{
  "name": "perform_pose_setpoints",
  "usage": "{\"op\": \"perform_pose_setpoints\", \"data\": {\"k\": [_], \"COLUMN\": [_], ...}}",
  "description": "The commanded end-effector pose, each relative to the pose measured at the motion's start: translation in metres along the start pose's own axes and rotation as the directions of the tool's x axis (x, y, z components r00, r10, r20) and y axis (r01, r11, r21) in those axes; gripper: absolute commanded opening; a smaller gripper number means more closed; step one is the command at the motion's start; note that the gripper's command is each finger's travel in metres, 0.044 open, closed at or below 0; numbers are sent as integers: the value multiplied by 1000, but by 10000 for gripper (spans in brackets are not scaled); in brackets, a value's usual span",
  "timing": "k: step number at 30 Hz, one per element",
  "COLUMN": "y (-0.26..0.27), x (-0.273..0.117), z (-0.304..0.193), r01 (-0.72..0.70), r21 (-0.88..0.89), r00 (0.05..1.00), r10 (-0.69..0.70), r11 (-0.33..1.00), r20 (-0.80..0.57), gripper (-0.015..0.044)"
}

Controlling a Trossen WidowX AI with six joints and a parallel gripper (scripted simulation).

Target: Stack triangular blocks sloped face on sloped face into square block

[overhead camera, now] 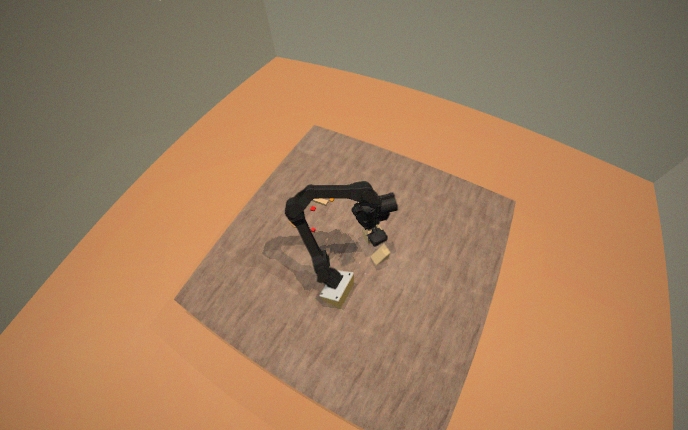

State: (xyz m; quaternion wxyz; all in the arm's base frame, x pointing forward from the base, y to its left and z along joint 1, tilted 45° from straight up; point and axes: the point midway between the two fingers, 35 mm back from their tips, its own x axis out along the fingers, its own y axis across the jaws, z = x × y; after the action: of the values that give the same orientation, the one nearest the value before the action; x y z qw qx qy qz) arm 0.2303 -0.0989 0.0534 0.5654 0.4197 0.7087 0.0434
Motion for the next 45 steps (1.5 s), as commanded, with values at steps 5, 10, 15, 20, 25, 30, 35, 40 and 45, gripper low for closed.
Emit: {"op": "perform_pose_setpoints", "data": {"k": [5, 10, 15, 20, 25, 30, 35, 40, 45], "y": [-37, -56, -61, -60, -59, -57, -56, -56, -54], "x": [0, 1, 1, 16, 38, 61, 76, 81, 102], "z": [-18, -31, -35, -28, -19, -12, -9, -7, 1], "r01": [-19, -39, -46, -45, -45, -46, -48, -48, -49], "r21": [-14, -26, -30, -30, -31, -32, -32, -32, -33], "r00": [999, 998, 998, 998, 998, 998, 998, 998, 998], "r10": [18, 38, 44, 43, 43, 45, 46, 46, 47], "r11": [1000, 999, 998, 999, 999, 998, 998, 998, 998], "r20": [-32, -47, -52, -50, -49, -49, -50, -50, -50], "gripper": [0, 0, 0, 0, 0, 0, 0, 0, 0]}}
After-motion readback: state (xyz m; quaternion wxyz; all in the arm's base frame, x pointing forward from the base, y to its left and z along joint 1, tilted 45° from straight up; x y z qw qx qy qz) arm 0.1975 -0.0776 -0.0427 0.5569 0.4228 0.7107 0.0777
